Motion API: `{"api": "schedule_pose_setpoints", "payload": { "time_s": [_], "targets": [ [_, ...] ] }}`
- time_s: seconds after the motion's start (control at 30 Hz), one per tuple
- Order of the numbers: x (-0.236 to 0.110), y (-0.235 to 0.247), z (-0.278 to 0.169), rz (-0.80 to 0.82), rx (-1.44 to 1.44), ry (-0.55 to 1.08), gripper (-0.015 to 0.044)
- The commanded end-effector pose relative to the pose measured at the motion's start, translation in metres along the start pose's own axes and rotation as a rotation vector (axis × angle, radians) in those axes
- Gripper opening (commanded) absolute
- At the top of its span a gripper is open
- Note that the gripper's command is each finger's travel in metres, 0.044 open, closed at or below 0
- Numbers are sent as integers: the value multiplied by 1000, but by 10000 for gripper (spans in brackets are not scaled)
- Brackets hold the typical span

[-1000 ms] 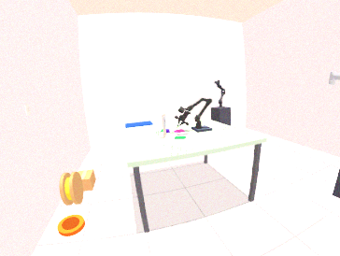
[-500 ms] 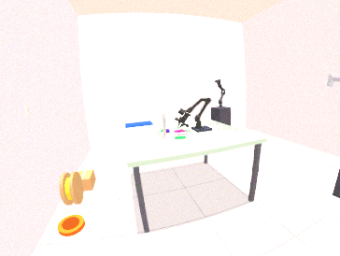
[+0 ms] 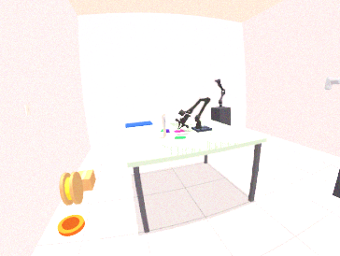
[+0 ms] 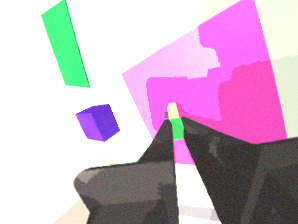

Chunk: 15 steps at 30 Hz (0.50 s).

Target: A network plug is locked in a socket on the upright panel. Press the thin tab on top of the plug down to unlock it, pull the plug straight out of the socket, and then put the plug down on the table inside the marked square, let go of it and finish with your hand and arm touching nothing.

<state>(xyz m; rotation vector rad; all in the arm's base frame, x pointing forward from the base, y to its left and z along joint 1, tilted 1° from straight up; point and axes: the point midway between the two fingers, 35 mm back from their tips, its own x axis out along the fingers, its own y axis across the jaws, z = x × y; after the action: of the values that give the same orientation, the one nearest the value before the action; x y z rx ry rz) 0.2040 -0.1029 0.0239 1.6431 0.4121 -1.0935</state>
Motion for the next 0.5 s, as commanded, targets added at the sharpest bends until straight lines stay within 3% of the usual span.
{"api": "schedule_pose_setpoints", "payload": {
  "time_s": [0.0,0.4,0.47],
  "targets": [
    [2,-2,0,-4,3,-2,0],
    [2,-1,0,1,-2,0,0],
    [2,-1,0,1,-2,0,52]
  ]
}}
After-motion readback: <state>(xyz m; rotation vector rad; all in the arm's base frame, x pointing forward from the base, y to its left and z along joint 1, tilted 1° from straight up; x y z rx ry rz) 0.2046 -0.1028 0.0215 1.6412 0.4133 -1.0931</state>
